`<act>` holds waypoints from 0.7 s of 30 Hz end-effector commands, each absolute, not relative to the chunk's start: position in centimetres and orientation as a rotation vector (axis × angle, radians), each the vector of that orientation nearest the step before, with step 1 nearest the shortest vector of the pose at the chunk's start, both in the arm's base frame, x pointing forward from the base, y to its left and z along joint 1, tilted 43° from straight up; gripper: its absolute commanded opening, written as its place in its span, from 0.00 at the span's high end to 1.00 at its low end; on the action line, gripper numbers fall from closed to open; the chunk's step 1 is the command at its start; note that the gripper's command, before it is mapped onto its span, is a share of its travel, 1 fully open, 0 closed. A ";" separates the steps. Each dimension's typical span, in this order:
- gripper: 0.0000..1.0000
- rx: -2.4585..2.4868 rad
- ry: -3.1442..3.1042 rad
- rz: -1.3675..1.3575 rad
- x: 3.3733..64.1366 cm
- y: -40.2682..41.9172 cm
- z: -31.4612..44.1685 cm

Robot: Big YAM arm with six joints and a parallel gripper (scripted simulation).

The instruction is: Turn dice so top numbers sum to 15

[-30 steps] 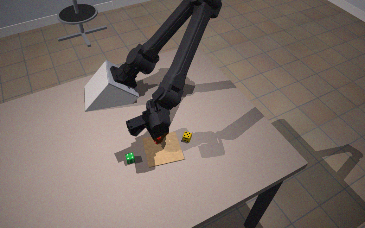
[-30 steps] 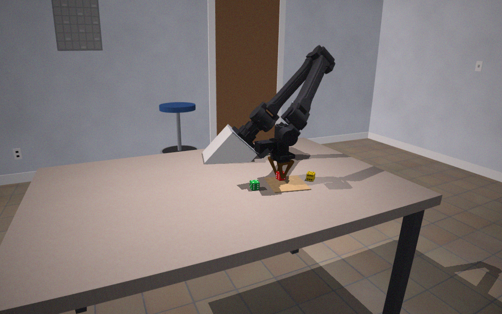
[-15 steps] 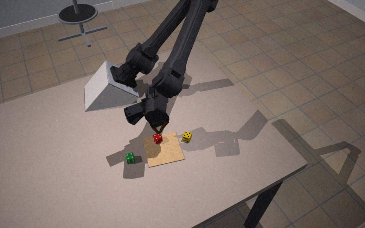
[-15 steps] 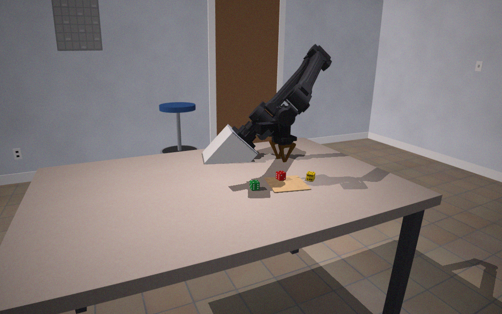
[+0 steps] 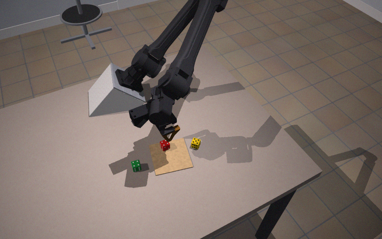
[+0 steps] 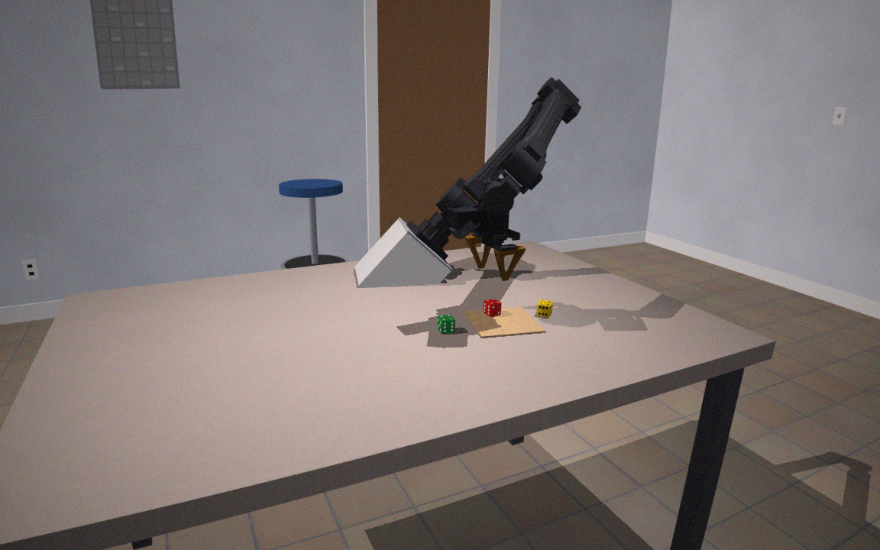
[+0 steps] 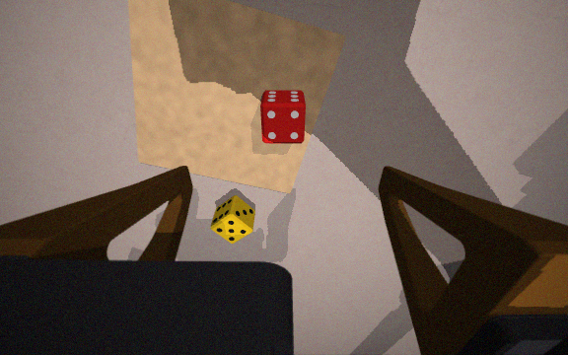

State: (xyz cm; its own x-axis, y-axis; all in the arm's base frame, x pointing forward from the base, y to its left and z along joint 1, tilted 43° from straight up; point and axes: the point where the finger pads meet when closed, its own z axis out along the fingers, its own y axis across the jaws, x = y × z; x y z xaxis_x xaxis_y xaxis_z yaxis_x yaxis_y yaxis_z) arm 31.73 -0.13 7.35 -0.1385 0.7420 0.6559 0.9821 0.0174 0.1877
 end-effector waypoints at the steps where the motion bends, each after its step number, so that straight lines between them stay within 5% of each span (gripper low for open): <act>1: 0.00 -1.751 -1.982 -0.902 32.8 -0.6 8.3; 21: 0.00 -1.707 -2.051 -0.927 33.5 -0.4 9.1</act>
